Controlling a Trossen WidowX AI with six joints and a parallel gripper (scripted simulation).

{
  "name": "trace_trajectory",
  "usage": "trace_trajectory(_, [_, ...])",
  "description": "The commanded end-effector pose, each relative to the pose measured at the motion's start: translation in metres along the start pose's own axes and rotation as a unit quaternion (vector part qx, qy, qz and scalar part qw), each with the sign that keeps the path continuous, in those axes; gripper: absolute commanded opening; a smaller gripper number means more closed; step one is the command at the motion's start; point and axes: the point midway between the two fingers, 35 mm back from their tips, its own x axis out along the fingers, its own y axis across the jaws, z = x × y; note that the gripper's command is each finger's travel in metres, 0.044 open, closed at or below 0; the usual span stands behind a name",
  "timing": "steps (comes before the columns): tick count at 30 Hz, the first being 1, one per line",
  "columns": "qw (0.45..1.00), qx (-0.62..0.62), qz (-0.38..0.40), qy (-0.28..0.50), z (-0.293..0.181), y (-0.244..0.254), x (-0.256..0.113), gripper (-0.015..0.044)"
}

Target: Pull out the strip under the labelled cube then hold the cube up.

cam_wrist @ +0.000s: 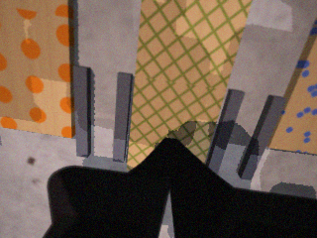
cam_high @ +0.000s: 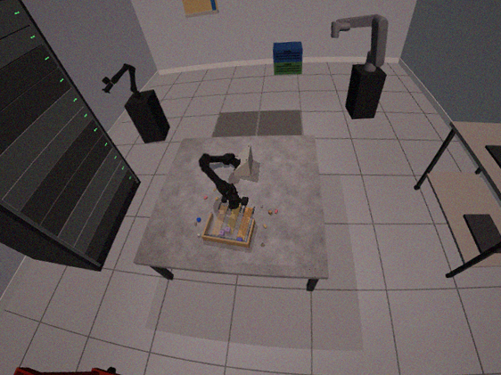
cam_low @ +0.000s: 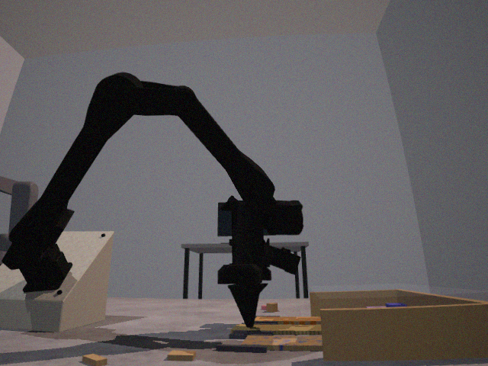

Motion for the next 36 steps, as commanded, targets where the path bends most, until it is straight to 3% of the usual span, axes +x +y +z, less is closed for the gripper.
trace_trajectory(1, [1.0, -0.001, 0.0, 0.005, -0.009, 0.001, 0.002, 0.0])
trace_trajectory(36, [1.0, -0.002, 0.0, 0.006, -0.064, 0.001, 0.004, 0.0])
